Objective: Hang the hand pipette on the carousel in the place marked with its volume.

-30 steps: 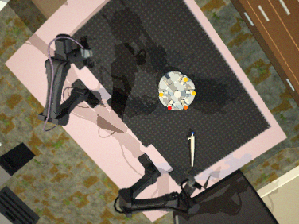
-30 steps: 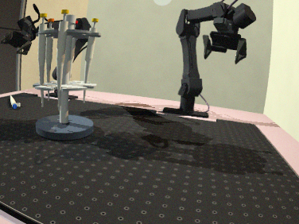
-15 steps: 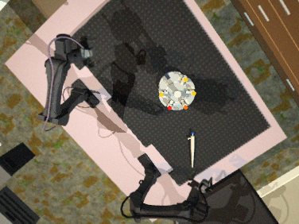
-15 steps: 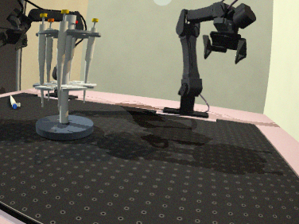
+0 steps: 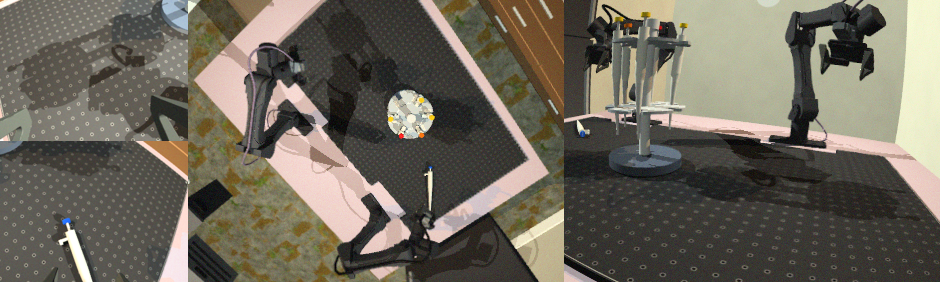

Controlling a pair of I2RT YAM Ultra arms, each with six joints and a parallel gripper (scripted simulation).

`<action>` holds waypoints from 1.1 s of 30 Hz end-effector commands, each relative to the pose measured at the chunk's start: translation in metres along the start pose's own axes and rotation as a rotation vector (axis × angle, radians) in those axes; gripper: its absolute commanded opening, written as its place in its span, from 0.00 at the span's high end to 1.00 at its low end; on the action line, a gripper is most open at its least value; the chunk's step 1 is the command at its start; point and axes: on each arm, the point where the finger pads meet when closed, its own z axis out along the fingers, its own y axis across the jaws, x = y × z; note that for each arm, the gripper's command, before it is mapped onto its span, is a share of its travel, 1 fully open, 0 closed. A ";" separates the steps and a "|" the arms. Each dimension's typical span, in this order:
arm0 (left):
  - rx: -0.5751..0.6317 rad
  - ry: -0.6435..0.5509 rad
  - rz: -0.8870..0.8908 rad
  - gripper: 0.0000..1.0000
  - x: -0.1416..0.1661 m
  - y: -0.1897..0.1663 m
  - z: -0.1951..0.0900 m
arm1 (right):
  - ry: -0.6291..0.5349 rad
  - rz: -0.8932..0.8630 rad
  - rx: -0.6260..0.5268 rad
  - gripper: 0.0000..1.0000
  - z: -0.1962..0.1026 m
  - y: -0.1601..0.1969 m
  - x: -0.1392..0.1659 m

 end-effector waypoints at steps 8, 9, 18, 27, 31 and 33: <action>-0.008 -0.029 0.016 0.00 -0.007 0.003 -0.004 | -0.129 -0.191 0.160 0.51 0.020 0.047 -0.024; -0.008 -0.029 0.016 0.00 -0.007 0.003 -0.004 | -0.130 -0.190 0.160 0.51 0.022 0.054 -0.026; -0.008 -0.029 0.016 0.00 -0.007 0.003 -0.004 | -0.151 -0.249 0.195 0.51 0.029 0.070 -0.029; -0.008 -0.029 0.016 0.00 -0.007 0.003 -0.004 | -0.201 -0.370 0.271 0.51 0.048 0.118 -0.051; -0.008 -0.029 0.016 0.00 -0.007 0.003 -0.004 | -0.201 -0.370 0.271 0.51 0.048 0.118 -0.051; -0.008 -0.029 0.016 0.00 -0.007 0.003 -0.004 | -0.201 -0.370 0.271 0.51 0.048 0.118 -0.051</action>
